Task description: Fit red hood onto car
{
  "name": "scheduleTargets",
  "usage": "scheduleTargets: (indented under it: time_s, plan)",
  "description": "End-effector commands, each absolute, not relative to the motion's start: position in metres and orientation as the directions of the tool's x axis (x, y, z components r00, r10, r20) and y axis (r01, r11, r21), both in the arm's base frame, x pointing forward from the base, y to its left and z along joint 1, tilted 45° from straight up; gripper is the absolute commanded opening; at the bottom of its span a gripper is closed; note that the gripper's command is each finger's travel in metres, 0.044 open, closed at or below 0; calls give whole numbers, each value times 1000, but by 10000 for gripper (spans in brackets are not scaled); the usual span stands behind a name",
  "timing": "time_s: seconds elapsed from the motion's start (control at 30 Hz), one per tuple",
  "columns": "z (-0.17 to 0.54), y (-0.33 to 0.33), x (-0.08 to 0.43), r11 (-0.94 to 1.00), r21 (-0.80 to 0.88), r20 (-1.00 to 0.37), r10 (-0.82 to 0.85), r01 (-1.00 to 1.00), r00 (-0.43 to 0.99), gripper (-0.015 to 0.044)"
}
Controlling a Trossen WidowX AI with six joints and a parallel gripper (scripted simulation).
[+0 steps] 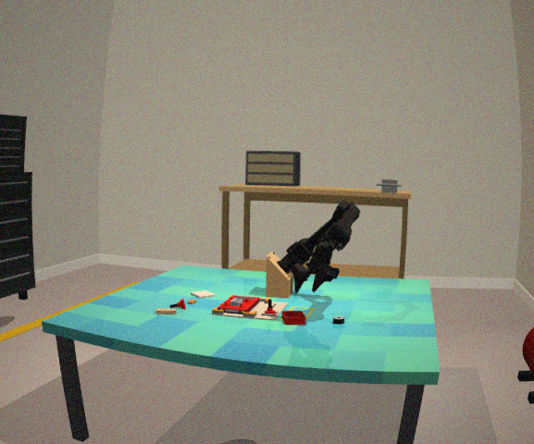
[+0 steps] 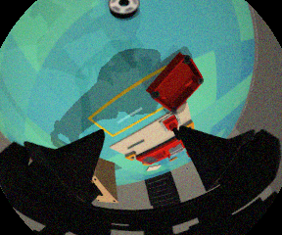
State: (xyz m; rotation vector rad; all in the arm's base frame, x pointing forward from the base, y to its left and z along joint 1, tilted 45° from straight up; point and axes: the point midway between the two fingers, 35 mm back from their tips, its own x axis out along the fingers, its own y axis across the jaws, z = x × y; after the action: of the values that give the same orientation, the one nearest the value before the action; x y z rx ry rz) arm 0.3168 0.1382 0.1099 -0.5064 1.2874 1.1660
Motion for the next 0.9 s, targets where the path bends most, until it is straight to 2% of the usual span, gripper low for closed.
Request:
scheduleTargets:
  time_s: [0.0,0.1,0.17,0.87]
  plan:
    - [100,128,366,594,507,-812,572,-624,-116,440]
    - [92,116,394,638,637,-732,677,-432,-80,440]
    - [91,113,400,639,665,-712,699,-386,-69,440]
    - [85,119,400,639,665,-712,699,-386,-69,440]
